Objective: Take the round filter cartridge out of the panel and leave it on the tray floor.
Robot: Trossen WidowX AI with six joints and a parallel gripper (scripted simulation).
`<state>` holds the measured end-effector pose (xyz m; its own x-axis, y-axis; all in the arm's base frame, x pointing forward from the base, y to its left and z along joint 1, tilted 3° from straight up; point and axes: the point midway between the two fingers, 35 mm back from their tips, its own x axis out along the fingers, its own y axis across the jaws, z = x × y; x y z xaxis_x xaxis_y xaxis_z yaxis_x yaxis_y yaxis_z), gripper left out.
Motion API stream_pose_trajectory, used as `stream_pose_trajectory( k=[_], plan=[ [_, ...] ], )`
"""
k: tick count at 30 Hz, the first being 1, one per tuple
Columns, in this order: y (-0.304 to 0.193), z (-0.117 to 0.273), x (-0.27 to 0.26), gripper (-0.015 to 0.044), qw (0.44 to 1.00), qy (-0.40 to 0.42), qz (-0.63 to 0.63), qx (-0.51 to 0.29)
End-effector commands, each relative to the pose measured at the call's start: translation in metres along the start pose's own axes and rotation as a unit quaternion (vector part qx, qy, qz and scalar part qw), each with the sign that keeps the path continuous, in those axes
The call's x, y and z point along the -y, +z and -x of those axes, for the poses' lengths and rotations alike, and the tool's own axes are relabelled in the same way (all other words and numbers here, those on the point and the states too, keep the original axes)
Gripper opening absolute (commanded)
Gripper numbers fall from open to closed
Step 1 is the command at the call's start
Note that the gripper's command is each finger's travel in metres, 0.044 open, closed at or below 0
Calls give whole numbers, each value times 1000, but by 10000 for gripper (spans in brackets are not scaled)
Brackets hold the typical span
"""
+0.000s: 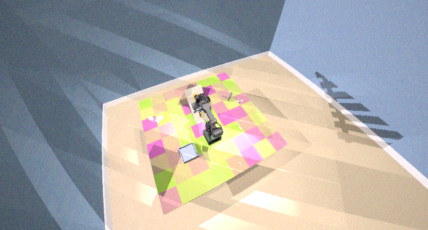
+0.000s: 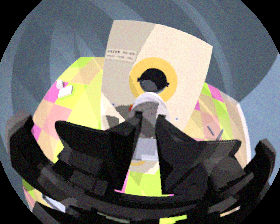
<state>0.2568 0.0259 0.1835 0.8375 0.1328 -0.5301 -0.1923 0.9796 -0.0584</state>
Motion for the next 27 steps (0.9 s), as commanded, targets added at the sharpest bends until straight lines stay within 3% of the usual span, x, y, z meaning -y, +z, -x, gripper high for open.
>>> stream_pose_trajectory(
  k=[1, 11, 15, 27],
  plan=[
    [-14, -2, -2, 0, 1000, 2, -2, 3],
    [-44, -7, -6, 0, 1000, 2, -2, 3],
    [-38, -5, -4, 88, 1000, 0, 0, -1],
    [-44, -7, -6, 88, 1000, 2, -2, 3]
  ],
)
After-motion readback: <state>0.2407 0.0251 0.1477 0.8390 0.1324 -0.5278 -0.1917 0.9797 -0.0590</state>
